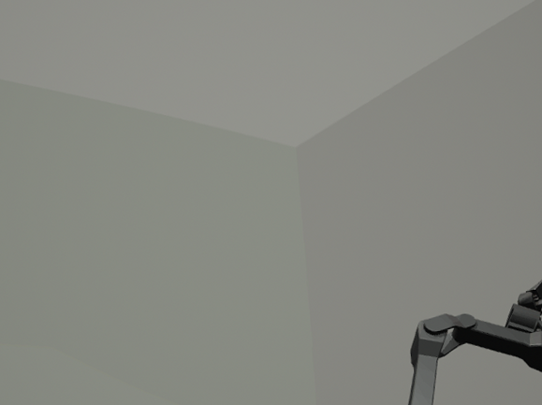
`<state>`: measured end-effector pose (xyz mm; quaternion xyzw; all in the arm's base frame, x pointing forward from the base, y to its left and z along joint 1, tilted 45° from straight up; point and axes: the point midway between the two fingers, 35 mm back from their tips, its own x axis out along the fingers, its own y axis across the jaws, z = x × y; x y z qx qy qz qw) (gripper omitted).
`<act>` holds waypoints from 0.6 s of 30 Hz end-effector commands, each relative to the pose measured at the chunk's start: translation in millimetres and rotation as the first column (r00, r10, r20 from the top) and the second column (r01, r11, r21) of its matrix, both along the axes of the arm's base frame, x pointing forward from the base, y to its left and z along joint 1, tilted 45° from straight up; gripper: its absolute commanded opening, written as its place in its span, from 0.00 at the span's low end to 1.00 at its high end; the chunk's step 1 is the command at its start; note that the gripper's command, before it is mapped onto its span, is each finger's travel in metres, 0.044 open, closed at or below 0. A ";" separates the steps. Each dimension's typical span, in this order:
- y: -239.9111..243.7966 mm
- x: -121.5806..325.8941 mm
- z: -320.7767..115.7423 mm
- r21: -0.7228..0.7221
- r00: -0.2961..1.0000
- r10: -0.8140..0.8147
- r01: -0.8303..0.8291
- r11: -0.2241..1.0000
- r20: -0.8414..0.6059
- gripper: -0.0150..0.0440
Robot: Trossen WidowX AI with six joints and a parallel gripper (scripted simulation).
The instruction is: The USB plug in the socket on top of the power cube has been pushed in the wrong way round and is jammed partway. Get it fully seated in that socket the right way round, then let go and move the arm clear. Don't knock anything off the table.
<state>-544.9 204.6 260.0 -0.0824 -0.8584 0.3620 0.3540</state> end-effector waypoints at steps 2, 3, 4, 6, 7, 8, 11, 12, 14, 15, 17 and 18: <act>10.0 1.7 -2.5 -0.028 1.000 -0.003 0.003 1.000 0.004 1.00; 22.6 4.2 -5.6 -0.064 1.000 -0.007 0.008 0.998 0.008 1.00; 40.0 8.4 -10.0 -0.114 1.000 -0.014 0.016 0.993 0.013 1.00; 82.1 20.5 -22.8 -0.251 0.999 -0.030 0.033 0.967 0.017 1.00; 91.8 23.7 -26.4 -0.287 0.999 -0.034 0.037 0.957 0.016 1.00; 104.9 28.4 -31.2 -0.334 0.999 -0.040 0.042 0.941 0.014 1.00; 152.5 51.0 -50.6 -0.501 0.997 -0.080 0.071 0.862 0.004 1.00; 168.6 60.8 -58.1 -0.554 0.995 -0.101 0.086 0.828 0.003 1.00; 199.7 83.1 -73.4 -0.653 0.989 -0.150 0.112 0.749 -0.001 1.00; 214.3 95.2 -81.0 -0.698 0.984 -0.177 0.124 0.706 -0.004 1.00; 241.8 120.5 -95.4 -0.787 0.971 -0.237 0.124 0.604 -0.028 1.00; 254.6 134.0 -102.5 -0.826 0.962 -0.271 0.121 0.551 -0.040 1.00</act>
